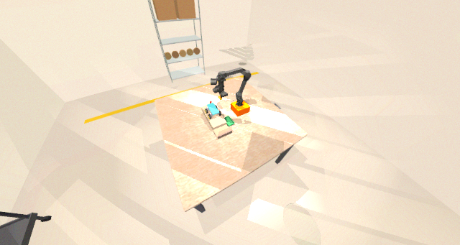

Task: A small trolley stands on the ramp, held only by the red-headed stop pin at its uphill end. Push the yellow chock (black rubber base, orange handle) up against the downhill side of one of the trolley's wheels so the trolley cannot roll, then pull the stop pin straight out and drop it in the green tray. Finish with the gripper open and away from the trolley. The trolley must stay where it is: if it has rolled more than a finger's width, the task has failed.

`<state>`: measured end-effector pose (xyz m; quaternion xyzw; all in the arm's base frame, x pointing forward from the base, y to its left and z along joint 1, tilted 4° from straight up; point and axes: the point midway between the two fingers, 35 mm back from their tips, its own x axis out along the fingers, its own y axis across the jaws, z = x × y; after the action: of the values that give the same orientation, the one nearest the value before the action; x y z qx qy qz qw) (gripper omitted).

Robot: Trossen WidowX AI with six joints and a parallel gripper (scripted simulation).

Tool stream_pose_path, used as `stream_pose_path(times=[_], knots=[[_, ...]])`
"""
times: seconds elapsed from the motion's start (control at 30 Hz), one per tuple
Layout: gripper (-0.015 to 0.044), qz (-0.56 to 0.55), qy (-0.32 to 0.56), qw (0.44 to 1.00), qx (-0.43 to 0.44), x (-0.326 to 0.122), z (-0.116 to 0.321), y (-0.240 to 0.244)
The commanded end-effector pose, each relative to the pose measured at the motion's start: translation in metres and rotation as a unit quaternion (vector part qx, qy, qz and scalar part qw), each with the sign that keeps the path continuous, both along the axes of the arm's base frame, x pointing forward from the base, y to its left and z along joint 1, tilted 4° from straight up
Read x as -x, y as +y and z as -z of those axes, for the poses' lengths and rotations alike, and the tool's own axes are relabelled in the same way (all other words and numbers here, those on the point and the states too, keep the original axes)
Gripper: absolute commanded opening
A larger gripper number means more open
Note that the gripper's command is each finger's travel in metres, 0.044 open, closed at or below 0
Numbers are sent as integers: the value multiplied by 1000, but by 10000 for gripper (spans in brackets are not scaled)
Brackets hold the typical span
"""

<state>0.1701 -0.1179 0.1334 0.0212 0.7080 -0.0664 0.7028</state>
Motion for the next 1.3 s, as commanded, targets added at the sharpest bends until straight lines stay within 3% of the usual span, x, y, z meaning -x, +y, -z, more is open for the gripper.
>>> stream_pose_path(times=[0.0, 1.27], knots=[[0, 2, 0, 1000, 2, -4, 2, 12], [0, 1, -1, 1000, -4, -53, 16, 138]])
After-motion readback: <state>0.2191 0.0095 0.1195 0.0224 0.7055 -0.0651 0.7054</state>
